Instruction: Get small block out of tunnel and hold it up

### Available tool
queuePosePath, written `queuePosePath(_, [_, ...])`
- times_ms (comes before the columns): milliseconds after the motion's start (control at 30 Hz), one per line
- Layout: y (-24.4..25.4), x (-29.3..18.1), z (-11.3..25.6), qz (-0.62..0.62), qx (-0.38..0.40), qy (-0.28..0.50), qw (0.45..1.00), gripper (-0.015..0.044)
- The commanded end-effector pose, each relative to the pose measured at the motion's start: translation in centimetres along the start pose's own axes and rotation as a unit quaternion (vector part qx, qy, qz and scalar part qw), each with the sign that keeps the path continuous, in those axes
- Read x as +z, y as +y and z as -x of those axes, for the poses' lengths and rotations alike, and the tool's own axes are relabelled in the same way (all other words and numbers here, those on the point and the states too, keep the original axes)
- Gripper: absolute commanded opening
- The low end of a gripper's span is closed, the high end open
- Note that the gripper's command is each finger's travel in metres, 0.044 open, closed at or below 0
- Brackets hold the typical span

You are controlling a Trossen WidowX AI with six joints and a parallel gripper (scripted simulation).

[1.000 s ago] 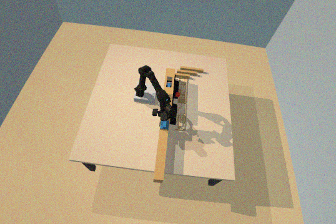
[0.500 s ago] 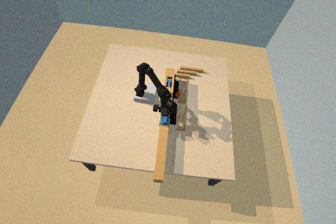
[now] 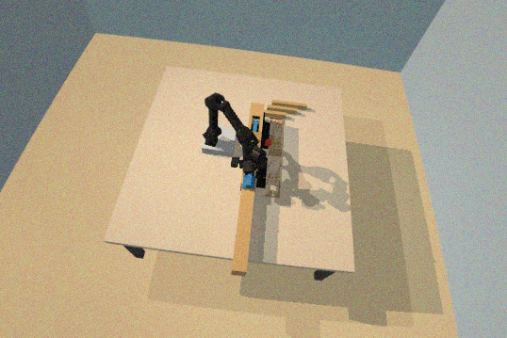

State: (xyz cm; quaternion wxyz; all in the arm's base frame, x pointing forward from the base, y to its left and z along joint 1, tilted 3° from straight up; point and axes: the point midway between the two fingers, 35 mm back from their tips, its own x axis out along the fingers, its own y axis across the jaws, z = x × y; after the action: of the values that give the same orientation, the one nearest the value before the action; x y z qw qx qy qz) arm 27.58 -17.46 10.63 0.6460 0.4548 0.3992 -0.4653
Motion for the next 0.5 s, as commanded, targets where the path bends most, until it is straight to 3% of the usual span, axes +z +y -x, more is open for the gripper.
queuePosePath(0, [0.0,0.0,0.0,0.000,0.000,0.000,1.000,0.0026])
queuePosePath(467, [0.5,1.2,2.5,0.007,0.005,0.041,0.999,0.0394])
